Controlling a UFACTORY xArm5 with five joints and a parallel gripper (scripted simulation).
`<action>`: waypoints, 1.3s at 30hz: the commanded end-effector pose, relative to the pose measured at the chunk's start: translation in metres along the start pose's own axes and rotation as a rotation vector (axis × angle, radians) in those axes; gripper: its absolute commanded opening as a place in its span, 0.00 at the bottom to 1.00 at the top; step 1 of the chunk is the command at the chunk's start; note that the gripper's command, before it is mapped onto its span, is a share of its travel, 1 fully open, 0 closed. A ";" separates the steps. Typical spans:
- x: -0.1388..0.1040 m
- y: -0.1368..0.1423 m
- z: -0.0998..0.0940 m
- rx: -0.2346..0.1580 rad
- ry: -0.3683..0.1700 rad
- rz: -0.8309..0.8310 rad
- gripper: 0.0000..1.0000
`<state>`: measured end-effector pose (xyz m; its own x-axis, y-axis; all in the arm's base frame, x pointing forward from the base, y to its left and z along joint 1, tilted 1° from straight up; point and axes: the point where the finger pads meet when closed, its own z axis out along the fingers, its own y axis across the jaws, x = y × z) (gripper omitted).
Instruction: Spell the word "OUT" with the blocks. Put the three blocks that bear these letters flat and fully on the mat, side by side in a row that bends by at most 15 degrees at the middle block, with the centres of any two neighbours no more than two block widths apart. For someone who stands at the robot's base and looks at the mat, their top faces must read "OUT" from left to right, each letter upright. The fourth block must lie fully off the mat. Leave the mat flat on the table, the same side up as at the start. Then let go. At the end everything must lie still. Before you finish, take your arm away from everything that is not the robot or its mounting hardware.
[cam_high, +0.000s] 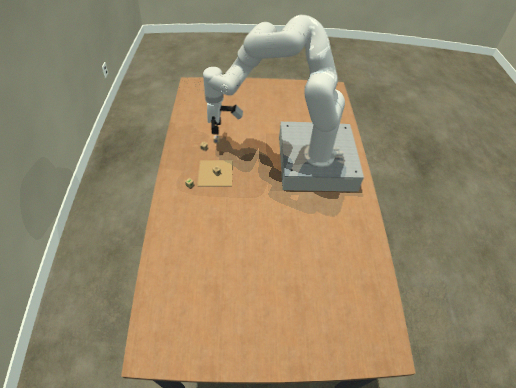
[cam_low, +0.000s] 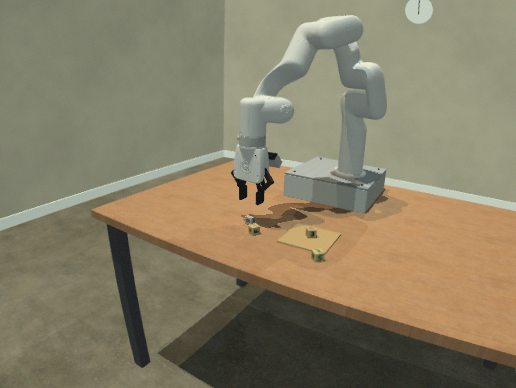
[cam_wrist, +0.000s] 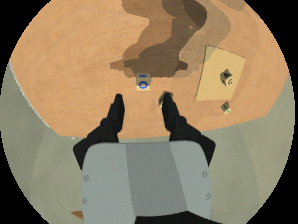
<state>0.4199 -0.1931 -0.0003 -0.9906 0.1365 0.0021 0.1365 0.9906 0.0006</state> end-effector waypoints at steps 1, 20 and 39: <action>-0.001 0.000 0.005 0.001 -0.003 0.000 0.62; -0.002 0.000 0.030 0.001 -0.004 0.000 0.62; -0.002 0.001 0.037 0.001 -0.004 0.000 0.62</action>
<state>0.4204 -0.1921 -0.0383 -0.9906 0.1365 0.0020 0.1365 0.9906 0.0006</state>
